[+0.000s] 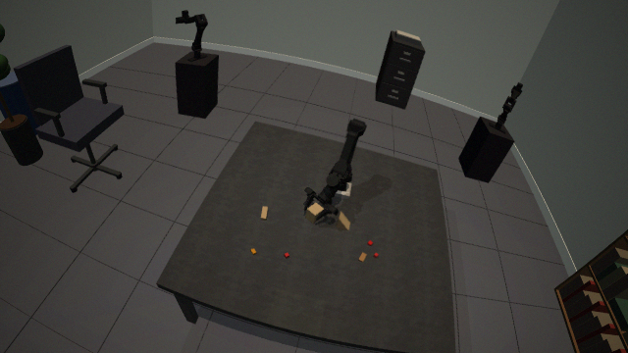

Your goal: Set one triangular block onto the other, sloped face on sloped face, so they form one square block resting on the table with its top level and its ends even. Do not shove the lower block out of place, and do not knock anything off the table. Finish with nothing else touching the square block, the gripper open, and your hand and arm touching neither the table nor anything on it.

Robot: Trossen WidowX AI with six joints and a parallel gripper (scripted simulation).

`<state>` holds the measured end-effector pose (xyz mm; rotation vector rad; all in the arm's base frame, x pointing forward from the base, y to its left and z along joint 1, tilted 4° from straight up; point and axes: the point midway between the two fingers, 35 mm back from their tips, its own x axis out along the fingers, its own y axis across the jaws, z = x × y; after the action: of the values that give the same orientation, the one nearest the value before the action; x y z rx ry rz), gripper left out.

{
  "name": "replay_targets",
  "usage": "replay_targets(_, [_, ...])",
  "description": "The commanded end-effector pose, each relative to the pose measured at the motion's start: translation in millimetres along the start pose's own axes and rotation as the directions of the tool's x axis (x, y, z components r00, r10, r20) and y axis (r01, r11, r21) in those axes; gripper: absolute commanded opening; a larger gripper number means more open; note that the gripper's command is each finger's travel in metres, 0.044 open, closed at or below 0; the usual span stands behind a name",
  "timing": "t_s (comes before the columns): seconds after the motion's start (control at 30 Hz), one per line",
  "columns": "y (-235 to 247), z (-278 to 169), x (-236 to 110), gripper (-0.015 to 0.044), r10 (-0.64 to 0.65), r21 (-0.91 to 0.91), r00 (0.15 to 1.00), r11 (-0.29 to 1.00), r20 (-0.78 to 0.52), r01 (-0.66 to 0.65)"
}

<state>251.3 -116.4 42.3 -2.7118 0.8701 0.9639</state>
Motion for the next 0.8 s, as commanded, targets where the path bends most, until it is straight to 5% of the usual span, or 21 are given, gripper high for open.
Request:
replay_targets(0.0, [0,1,0,0.044,-0.003,0.001,1.0,1.0,0.005,0.002])
replay_targets(0.37, [-1,-7,-3,0.044,-0.002,0.001,1.0,1.0,0.004,0.002])
replay_targets(0.57, [-1,-73,-53,0.044,-0.001,0.001,1.0,1.0,0.0,0.001])
replay_targets(0.77, [0,-80,-62,0.044,-0.001,0.001,1.0,1.0,-0.001,0.001])
